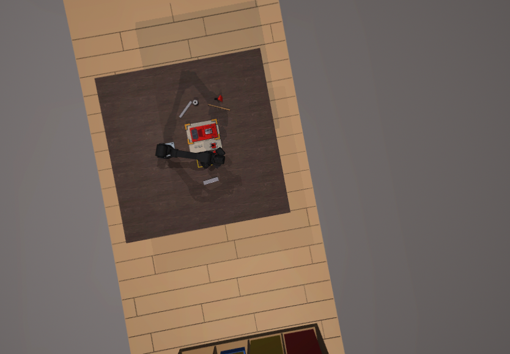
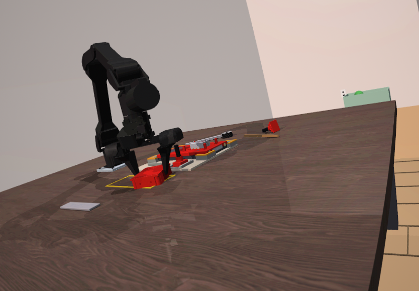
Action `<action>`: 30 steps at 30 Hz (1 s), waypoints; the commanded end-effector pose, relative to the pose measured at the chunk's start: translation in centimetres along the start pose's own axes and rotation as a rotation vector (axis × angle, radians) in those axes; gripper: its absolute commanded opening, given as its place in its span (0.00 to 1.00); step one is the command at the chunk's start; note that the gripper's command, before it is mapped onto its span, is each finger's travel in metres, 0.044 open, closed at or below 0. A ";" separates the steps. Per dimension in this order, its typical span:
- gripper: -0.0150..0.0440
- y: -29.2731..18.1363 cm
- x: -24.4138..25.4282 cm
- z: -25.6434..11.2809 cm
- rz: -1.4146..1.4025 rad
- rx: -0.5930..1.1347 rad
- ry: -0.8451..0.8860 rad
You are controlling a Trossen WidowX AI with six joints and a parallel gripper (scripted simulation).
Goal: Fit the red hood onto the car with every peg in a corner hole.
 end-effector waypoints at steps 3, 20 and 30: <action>0.44 0.0 0.0 -0.4 0.000 0.000 0.000; 0.25 0.0 0.0 -4.0 0.000 0.000 0.000; 0.25 0.0 0.1 -6.9 0.000 0.000 0.000</action>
Point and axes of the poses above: the point midway between the two fingers, 35 mm back from their tips, its own z axis out along the fingers, its own x axis across the jaws, y = z × x, the point moved 1 cm from there along -z, back along the fingers, and after that the axes turned 10 degrees about -z, right-handed, at the moved point
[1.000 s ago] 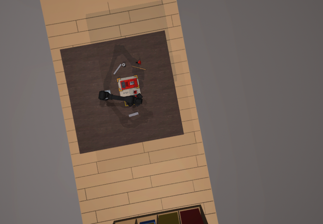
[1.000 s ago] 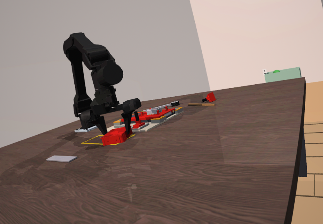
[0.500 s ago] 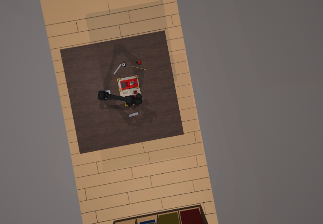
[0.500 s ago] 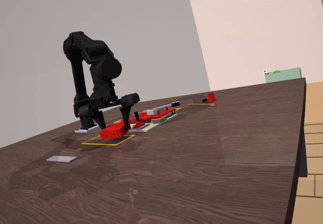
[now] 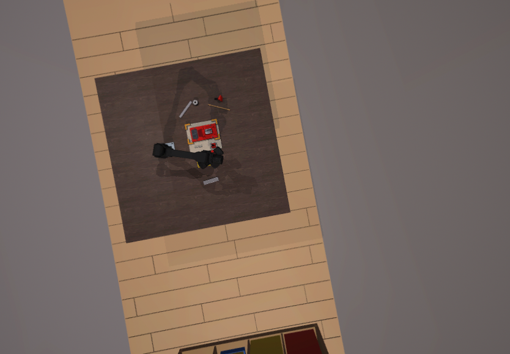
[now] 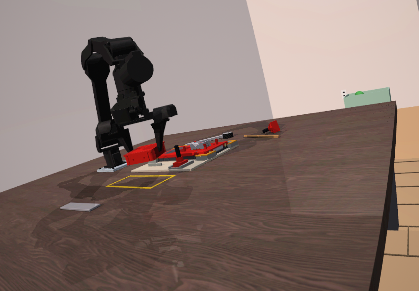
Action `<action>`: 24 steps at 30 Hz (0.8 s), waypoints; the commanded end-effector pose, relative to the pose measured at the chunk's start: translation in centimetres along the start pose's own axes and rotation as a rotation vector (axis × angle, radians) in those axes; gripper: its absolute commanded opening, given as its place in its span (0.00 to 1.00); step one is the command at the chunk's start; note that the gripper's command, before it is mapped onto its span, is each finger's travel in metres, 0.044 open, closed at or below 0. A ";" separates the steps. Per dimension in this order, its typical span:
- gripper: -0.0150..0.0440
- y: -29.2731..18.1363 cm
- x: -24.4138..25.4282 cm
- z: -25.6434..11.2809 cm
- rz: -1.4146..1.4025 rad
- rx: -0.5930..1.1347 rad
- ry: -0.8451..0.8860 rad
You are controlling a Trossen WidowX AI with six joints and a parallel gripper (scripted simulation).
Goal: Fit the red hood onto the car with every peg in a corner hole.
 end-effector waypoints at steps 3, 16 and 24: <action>0.25 0.1 0.1 -1.8 0.001 -0.007 0.004; 0.25 0.1 0.1 -3.9 0.001 -0.007 0.004; 0.25 -1.3 1.6 -3.5 -0.105 0.000 0.003</action>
Point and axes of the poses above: the point midway between the two fingers, 35 mm back from their tips, its own z axis out along the fingers, its own x axis across the jaws, y = z × x, the point moved 1 cm from there along -z, back along the fingers, and after that the axes turned 10 degrees about -z, right-handed, at the moved point
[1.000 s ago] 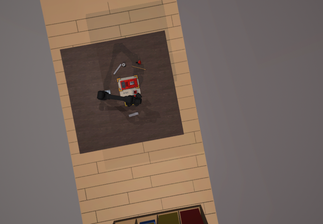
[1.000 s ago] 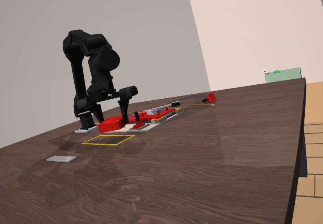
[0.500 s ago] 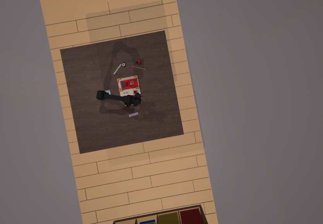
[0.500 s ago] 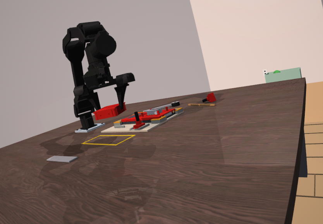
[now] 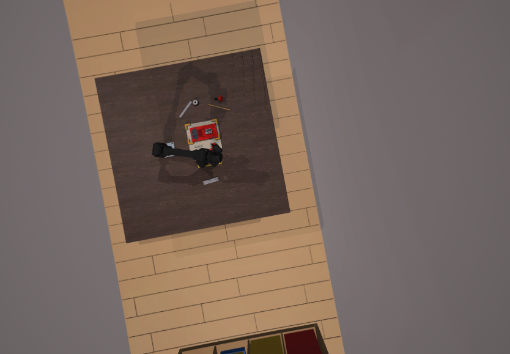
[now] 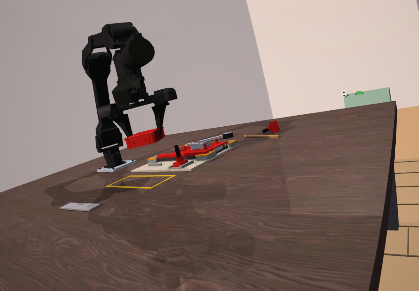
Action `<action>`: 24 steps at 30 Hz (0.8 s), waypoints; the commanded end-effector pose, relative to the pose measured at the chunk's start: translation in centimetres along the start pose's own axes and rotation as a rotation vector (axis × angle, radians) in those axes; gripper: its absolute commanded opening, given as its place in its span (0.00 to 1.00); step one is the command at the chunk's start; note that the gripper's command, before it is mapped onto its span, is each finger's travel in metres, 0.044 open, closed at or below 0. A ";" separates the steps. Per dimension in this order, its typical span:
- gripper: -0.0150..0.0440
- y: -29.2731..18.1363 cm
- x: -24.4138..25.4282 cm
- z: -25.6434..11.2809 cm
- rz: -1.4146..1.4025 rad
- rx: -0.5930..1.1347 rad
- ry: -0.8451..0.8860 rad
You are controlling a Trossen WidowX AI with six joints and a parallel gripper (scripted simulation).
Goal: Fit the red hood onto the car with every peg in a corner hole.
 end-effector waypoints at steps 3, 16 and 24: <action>0.25 -1.5 1.7 0.1 -0.112 0.003 -0.001; 0.25 -4.9 5.2 0.0 -0.360 0.006 0.004; 0.25 -7.2 7.2 -0.1 -0.514 0.008 0.007</action>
Point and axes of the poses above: the point midway between the two fingers, 35 mm back from their tips, its own z axis out along the fingers, its own x axis across the jaws, y = z × x, the point moved 1 cm from there along -z, back along the fingers, and after that the axes turned 10 degrees about -z, right-handed, at the moved point
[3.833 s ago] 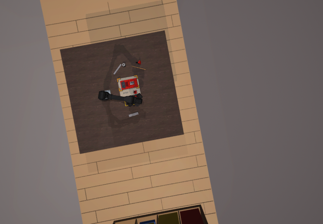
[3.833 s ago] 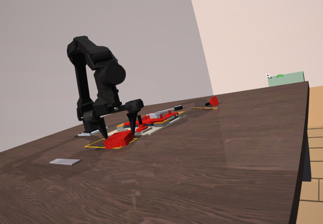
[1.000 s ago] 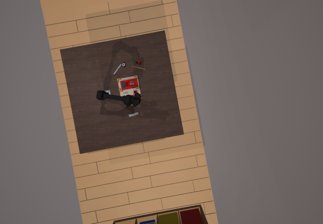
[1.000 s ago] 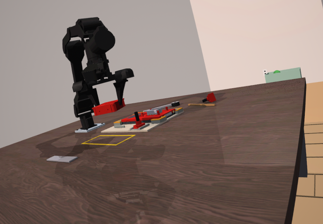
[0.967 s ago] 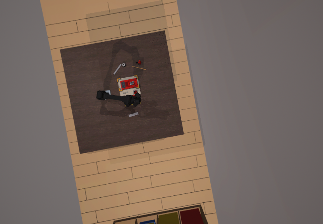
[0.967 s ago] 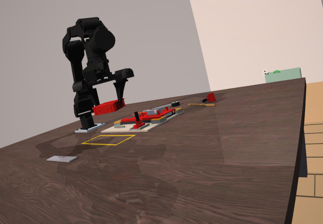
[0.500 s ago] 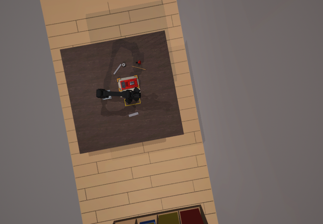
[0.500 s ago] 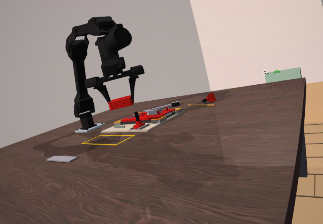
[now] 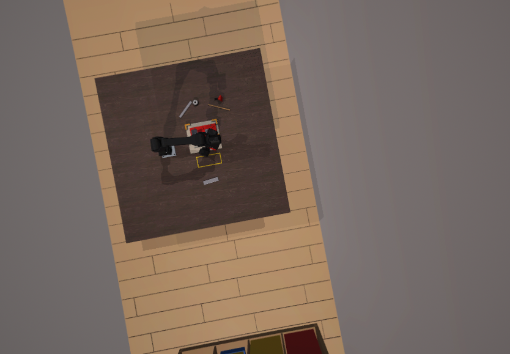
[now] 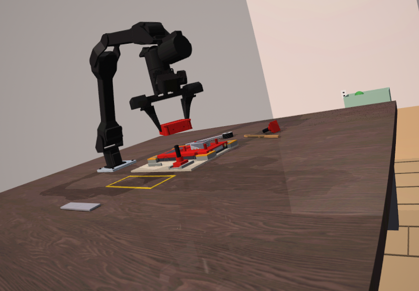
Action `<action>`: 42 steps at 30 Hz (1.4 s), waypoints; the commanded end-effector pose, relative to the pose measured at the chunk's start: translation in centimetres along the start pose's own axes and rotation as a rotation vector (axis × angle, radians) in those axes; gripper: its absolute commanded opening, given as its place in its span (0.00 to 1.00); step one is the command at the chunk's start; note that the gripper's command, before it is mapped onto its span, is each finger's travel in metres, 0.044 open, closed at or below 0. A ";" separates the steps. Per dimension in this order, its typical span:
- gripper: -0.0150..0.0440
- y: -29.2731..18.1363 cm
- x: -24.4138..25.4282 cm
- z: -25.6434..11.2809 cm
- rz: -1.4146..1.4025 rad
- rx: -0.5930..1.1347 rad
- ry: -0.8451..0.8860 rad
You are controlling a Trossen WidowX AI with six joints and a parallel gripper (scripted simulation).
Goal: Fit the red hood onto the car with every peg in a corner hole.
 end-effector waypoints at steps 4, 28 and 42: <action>0.25 -1.3 2.1 0.2 -0.128 0.008 -0.002; 0.25 -6.1 9.1 0.0 -0.579 0.011 0.008; 0.25 -6.2 9.3 2.5 -0.591 0.011 0.008</action>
Point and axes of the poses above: the point midway between the two fingers, 35 mm back from their tips, its own z axis out along the fingers, its own x axis across the jaws, y = z × x, the point moved 1 cm from there along -z, back along the fingers, and after that the axes turned 10 degrees about -z, right-handed, at the moved point
